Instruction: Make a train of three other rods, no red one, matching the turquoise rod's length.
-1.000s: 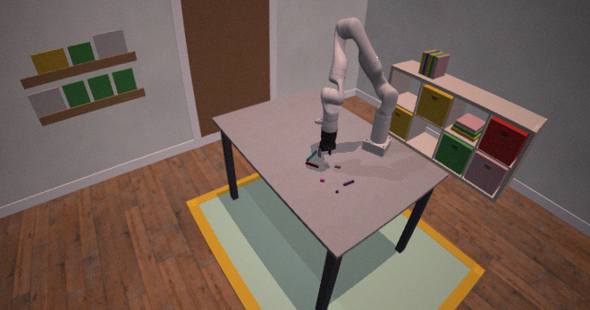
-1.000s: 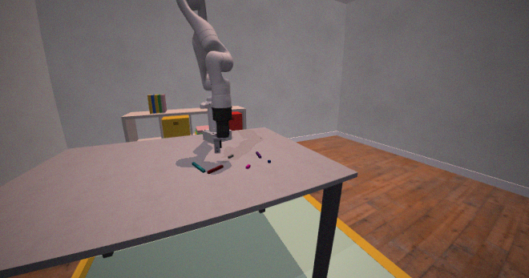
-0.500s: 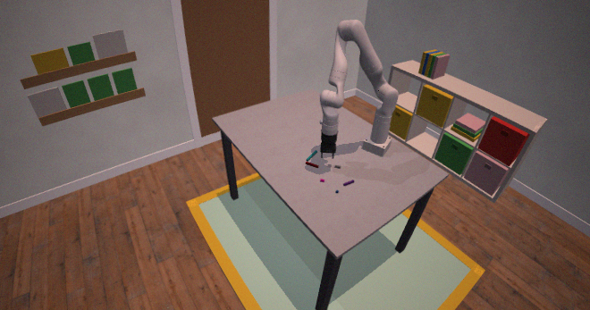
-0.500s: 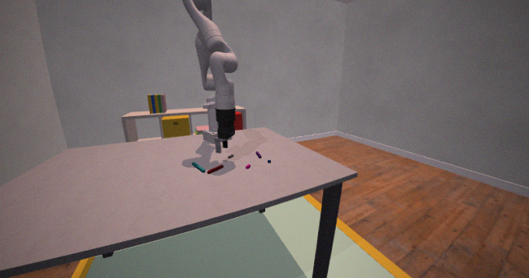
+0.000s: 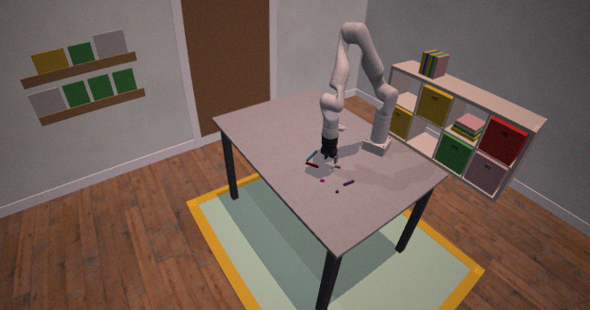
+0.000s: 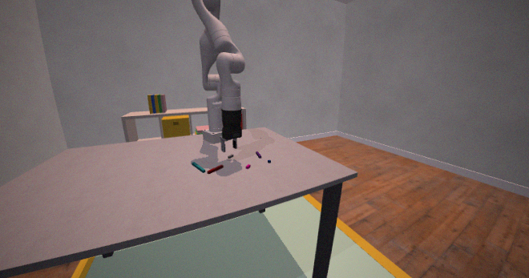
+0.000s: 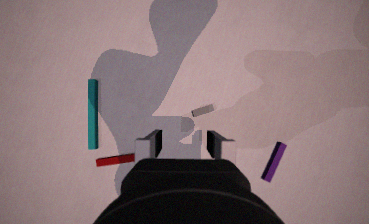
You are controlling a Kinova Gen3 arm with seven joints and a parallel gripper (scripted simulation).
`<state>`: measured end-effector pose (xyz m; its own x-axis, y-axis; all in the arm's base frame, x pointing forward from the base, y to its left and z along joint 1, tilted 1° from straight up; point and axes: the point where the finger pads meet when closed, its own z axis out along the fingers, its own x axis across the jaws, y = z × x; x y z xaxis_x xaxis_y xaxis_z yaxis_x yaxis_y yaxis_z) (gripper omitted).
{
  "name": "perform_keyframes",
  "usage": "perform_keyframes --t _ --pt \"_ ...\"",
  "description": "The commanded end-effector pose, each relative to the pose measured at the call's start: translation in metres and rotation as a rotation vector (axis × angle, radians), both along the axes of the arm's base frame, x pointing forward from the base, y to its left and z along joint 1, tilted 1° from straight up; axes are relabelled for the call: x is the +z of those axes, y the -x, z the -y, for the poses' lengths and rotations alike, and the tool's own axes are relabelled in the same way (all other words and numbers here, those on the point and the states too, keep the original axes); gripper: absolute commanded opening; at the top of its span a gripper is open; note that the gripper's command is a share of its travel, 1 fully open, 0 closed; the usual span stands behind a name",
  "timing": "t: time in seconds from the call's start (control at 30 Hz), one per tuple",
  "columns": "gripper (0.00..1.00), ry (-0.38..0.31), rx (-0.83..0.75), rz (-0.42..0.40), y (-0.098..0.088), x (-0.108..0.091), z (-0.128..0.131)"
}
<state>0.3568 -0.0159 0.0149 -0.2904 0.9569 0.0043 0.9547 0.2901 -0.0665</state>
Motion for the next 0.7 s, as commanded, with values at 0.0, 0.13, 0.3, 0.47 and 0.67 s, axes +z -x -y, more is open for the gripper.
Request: perform_keyframes --t 0.0,0.13,0.3,0.47,0.67 --pt "1.00 0.023 -0.120 -0.005 -0.002 0.000 -0.014" --pt "1.00 0.038 -0.298 -0.007 -0.006 -0.001 -0.027" --pt "1.00 0.049 -0.431 -0.006 -0.009 -0.001 -0.037" --pt "1.00 0.065 -0.647 0.000 -0.016 -0.001 -0.054" --pt "1.00 0.078 -0.893 0.012 -0.027 0.001 -0.074"
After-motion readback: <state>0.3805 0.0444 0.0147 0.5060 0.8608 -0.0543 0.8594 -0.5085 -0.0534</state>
